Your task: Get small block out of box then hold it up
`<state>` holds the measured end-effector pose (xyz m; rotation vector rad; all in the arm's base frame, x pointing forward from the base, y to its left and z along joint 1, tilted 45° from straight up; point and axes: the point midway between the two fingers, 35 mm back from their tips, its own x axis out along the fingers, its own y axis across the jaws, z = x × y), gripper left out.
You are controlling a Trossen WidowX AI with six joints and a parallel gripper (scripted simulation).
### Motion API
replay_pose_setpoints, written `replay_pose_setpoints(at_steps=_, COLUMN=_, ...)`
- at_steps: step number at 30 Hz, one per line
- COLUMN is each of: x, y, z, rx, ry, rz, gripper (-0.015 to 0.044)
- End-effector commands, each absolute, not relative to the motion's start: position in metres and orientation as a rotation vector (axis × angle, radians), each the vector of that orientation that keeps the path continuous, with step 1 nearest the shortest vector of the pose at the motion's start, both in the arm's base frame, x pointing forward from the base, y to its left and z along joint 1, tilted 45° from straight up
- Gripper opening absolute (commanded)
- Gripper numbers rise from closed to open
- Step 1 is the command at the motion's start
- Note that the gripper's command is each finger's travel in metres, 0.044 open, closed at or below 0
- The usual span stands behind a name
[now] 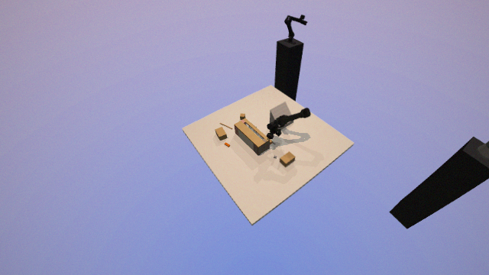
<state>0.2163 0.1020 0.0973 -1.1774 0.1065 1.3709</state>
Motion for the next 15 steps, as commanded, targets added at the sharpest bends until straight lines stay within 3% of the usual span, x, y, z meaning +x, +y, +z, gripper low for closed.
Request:
replay_pose_setpoints(at_steps=1, x=0.2166, y=0.1004, z=0.0889, rx=-1.903, ry=-0.549, rz=1.391, gripper=0.0285)
replay_pose_setpoints(at_steps=5, x=0.2179, y=0.0995, z=0.0891, rx=-2.049, ry=-0.696, rz=1.366, gripper=0.0285)
replay_pose_setpoints(at_steps=15, x=0.2179, y=0.0995, z=0.0891, rx=-2.052, ry=-0.699, rz=1.365, gripper=0.0285)
